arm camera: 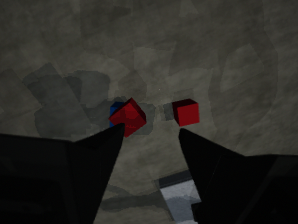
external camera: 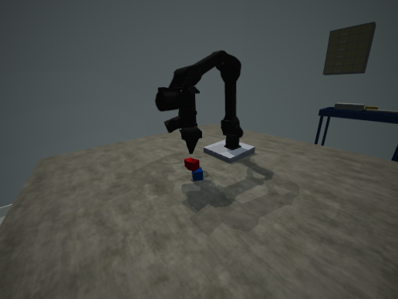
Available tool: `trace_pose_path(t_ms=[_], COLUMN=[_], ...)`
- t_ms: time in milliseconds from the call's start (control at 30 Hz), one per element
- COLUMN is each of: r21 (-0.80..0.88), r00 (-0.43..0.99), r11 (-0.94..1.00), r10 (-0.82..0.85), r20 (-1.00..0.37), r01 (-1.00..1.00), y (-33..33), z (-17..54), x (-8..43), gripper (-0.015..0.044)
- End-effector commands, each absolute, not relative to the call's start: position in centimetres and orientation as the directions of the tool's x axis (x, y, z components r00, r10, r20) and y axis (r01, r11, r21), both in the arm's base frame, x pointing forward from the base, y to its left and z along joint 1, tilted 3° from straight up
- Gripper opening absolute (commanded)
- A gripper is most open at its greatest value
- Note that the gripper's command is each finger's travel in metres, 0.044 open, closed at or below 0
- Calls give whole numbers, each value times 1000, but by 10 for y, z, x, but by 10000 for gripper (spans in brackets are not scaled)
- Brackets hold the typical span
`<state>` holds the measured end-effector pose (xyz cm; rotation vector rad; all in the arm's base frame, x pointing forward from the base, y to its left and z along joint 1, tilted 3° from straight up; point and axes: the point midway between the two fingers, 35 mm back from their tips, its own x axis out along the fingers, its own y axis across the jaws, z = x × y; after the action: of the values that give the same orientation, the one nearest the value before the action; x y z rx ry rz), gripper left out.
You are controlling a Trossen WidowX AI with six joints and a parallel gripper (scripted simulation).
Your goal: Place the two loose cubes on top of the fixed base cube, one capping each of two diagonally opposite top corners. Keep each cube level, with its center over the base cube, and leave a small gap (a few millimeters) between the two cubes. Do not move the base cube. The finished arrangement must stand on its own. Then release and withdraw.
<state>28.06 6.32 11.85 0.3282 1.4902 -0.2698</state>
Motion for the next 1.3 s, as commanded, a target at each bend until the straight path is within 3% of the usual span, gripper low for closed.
trace_pose_path(t_ms=[0,367,733,1133,1267], r21=[39,2,-36,-62,-63], r00=[63,64,64,64,64], r11=[982,937,622,86,53], r10=[28,25,23,21,21], r20=[-998,-998,-998,-998,-998], r01=[186,-349,-782,-994,-997], y=[57,40,23,6,5], z=[122,130,137,145,145], x=[278,272,264,254,254], gripper=[265,265,265,265,265])
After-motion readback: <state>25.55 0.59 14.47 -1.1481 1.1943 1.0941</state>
